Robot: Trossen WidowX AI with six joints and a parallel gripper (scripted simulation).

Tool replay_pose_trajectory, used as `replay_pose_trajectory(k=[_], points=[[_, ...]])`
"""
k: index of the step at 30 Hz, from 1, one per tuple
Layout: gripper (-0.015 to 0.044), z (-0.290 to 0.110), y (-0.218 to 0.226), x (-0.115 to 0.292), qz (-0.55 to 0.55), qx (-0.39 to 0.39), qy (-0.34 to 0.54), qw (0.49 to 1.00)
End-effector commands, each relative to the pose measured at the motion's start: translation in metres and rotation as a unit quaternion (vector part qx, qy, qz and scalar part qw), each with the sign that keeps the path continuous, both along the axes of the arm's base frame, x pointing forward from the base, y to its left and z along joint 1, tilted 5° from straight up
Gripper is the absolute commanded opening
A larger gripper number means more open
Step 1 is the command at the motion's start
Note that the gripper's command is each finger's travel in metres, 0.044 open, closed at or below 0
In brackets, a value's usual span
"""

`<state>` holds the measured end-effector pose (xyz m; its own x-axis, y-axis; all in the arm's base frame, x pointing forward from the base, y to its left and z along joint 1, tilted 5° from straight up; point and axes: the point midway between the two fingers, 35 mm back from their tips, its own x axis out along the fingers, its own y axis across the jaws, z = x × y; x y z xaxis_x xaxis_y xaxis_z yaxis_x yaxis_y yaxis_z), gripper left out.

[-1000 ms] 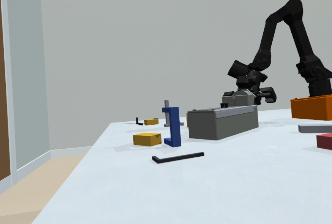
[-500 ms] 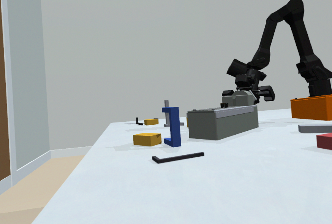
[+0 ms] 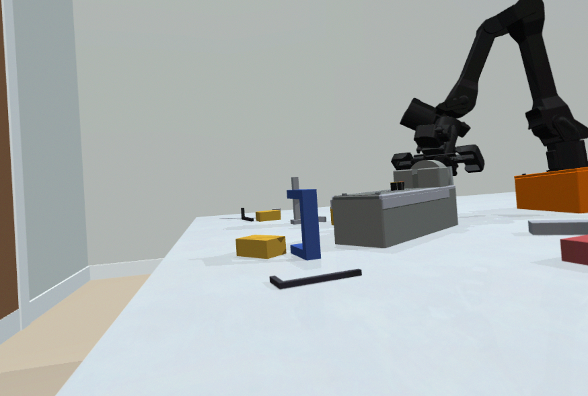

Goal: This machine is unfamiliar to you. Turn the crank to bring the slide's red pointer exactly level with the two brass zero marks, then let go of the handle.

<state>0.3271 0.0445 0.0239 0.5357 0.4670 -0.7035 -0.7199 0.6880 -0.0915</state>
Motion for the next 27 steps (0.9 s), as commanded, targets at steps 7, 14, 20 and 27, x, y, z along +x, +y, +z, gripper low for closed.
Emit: replay_pose_trajectory(k=[7,14,20,27], points=[[0.0,0.017,0.003,-0.004,0.001,0.001,-0.007,1.0],[0.0,0.024,0.008,-0.009,0.001,0.001,-0.007,1.0],[0.0,0.029,0.014,-0.015,0.001,0.001,-0.007,1.0],[0.0,0.03,0.02,-0.022,0.001,0.002,-0.007,1.0]])
